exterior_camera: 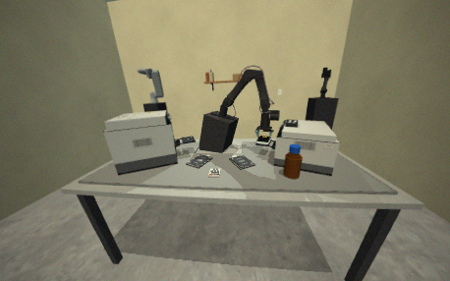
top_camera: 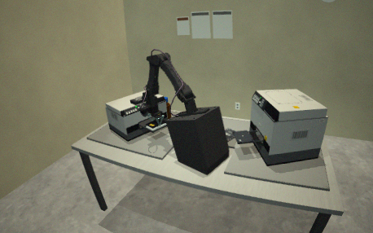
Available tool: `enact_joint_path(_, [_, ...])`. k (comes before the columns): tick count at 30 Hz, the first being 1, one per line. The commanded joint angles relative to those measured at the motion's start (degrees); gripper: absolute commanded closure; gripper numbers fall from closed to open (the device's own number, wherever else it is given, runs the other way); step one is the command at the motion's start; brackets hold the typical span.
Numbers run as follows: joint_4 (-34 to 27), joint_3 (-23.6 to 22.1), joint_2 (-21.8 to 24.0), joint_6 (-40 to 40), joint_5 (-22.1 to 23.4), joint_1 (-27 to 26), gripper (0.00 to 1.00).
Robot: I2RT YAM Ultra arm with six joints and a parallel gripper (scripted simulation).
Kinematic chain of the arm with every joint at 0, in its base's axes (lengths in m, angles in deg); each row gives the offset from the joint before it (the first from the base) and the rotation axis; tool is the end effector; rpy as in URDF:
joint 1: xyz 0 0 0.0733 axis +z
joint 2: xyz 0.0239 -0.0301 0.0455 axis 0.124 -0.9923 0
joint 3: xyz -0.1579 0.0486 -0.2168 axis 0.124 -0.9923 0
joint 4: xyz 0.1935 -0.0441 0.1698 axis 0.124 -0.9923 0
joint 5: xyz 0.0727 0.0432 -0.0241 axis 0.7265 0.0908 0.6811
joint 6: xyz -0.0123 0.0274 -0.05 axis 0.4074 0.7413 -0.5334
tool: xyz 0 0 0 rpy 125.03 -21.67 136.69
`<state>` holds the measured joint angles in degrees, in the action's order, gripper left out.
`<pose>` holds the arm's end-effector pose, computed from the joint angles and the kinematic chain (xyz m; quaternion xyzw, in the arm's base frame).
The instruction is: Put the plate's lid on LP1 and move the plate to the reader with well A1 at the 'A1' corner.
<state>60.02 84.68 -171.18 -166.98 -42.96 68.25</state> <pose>0.0867 0.3372 0.0725 -0.9787 0.1474 -0.0126 0.1425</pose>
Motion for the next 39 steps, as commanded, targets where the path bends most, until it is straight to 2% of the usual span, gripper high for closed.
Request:
enact_joint_path(1, [-0.87,1.64,2.07,0.09,0.21,-0.01,0.14])
enact_joint_path(39, [-3.1,1.68,4.06,-0.14,0.57,0.2,0.14])
